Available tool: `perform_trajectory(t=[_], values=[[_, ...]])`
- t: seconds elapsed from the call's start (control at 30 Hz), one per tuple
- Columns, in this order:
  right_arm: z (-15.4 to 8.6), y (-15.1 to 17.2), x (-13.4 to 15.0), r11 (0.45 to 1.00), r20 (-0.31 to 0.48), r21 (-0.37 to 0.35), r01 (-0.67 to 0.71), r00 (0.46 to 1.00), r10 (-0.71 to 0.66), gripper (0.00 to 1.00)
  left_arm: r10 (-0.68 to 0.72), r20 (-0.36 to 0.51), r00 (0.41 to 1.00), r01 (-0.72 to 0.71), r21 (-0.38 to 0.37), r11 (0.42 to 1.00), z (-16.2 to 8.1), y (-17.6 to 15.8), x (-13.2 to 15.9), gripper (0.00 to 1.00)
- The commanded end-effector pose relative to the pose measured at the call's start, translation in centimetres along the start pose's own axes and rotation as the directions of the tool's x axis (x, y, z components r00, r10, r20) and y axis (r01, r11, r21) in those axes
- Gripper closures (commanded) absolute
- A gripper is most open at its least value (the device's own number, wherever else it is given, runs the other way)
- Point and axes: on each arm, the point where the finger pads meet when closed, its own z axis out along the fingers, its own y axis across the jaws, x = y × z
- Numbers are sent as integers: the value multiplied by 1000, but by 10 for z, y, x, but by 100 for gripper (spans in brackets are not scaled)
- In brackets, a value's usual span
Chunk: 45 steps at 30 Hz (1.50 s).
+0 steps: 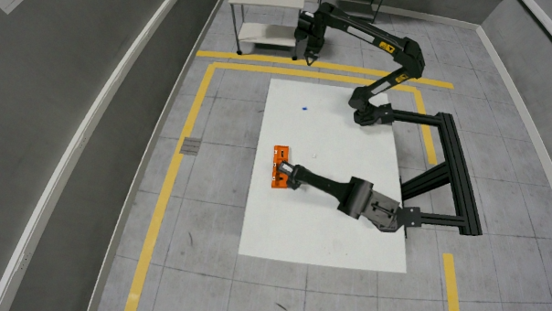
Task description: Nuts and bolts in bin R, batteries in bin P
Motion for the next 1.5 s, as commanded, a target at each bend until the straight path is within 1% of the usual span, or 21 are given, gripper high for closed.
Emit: perform_trajectory(t=[0.0,0.03,0.07,0.3,0.33,1.23,1.27,1.33,1.37,1.4,1.47], values=[[-18,3,-12,1000,38,-1,12,999,-11,0,-4,21,1000,4,-4,1000,-5,4,-9,70],[-18,3,-12,1000,38,-1,12,999,-11,0,2,7,1000,-2,-4,1000,2,6,-4,70],[-18,3,-12,1000,38,-1,12,999,-11,0,-4,21,1000,4,-4,1000,-5,4,-10,70],[-18,3,-12,1000,38,-1,12,999,-11,0,-4,21,1000,4,-4,1000,-5,4,-10,70],[-18,3,-12,1000,38,-1,12,999,-11,0,-4,21,1000,4,-4,1000,-5,4,-10,89],[-18,3,-12,1000,38,-1,12,999,-11,0,-4,21,1000,4,-4,1000,-4,5,-10,89],[-18,3,-12,1000,38,-1,12,999,-11,0,-1,6,1000,2,-4,1000,5,7,-6,89],[-18,3,-12,1000,38,-1,12,999,-11,0,-1,6,1000,2,-4,1000,5,7,-6,89],[-18,3,-12,1000,38,-1,12,999,-11,0,-4,21,1000,4,-4,1000,-4,5,-10,89],[-18,3,-12,1000,38,-1,12,999,-11,0,-8,28,1000,8,-7,1000,-15,9,-11,89],[-18,3,-12,1000,38,-1,12,999,-11,0,-9,40,999,9,-5,1000,-25,4,-17,89]])
